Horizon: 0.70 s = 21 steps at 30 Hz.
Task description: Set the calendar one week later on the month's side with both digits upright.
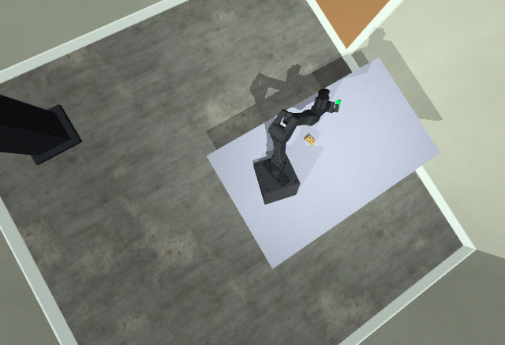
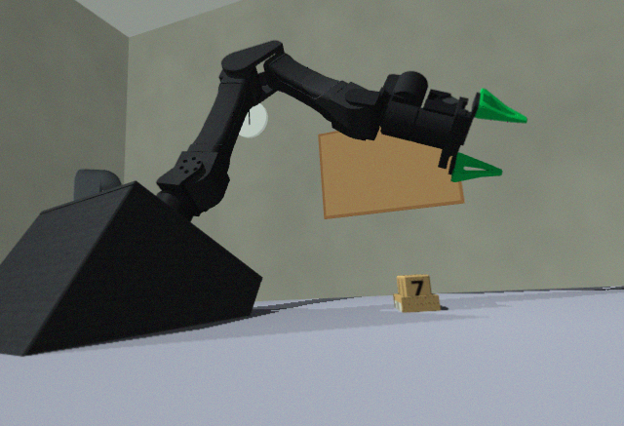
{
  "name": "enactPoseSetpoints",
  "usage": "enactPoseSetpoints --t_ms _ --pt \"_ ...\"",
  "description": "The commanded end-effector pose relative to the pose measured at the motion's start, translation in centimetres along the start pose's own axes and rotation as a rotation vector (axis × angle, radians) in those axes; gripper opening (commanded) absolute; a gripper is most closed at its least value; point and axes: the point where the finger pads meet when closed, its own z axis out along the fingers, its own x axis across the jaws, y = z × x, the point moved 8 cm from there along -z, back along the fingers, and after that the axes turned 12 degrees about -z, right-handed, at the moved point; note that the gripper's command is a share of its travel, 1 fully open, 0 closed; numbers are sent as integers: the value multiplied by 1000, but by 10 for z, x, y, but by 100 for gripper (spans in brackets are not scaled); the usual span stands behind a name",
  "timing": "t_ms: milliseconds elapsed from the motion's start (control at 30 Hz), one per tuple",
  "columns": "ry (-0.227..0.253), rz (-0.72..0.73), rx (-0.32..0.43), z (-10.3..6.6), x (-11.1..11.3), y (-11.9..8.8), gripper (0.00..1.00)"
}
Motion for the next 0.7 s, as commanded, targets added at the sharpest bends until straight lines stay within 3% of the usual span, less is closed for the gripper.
enactPoseSetpoints --t_ms 0,100,200,233,667 --pt "88 -2 153 5 -2 -26 100" --pt "130 6 230 5 -7 -41 100" --pt "144 9 256 5 -8 -45 100" --pt "180 21 318 4 -12 -57 100" --pt "373 139 609 -17 -28 -107 100"
